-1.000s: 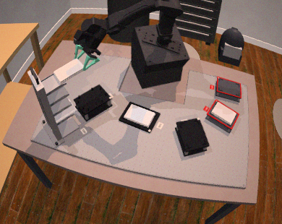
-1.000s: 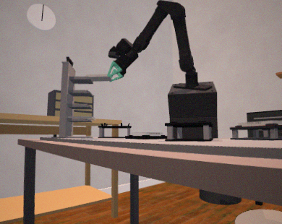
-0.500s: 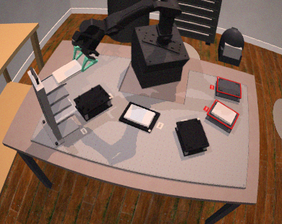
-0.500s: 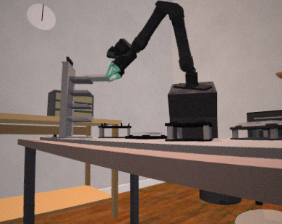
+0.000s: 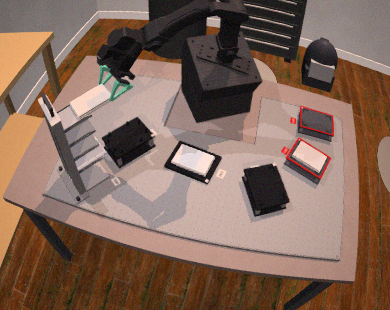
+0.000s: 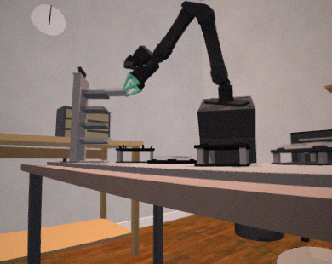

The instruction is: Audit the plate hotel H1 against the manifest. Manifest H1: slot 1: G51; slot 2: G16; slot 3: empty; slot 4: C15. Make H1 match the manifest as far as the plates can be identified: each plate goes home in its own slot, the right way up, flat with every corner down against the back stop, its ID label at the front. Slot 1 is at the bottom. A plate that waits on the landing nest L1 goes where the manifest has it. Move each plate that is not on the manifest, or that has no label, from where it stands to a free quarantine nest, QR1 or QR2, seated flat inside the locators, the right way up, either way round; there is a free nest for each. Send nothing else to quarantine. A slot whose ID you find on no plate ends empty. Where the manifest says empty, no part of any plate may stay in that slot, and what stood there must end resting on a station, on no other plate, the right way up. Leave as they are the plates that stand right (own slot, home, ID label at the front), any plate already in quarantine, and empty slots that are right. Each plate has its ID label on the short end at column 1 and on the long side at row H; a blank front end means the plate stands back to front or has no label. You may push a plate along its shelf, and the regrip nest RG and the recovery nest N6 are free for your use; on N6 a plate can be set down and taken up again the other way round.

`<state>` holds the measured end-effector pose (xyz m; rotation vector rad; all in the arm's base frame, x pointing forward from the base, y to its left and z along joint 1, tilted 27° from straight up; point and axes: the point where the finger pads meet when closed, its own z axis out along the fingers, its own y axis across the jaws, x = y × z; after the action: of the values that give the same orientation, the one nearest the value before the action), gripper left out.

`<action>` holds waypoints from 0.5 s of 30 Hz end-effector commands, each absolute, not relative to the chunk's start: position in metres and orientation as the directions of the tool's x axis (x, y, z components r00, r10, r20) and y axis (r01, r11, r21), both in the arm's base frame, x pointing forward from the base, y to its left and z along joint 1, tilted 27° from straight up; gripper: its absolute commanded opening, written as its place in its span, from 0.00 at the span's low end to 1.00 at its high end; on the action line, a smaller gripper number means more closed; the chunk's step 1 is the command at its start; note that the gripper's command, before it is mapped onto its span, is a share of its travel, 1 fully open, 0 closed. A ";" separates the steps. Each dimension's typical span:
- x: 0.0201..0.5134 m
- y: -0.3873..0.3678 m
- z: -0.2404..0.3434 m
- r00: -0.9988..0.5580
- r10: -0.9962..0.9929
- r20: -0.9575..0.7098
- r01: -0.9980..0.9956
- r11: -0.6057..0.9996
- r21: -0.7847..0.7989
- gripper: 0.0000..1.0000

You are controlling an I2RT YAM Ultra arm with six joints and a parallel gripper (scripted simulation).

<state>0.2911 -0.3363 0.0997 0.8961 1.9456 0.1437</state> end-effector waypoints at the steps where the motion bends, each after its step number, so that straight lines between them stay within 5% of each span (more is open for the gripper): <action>1: 0.294 -0.348 0.113 -0.253 0.609 -0.752 0.529 0.738 0.420 0.86; 15: 0.297 -0.349 0.113 -0.253 0.609 -0.752 0.529 0.738 0.420 0.86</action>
<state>0.2958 -0.3409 0.1015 0.8933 1.9413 0.1375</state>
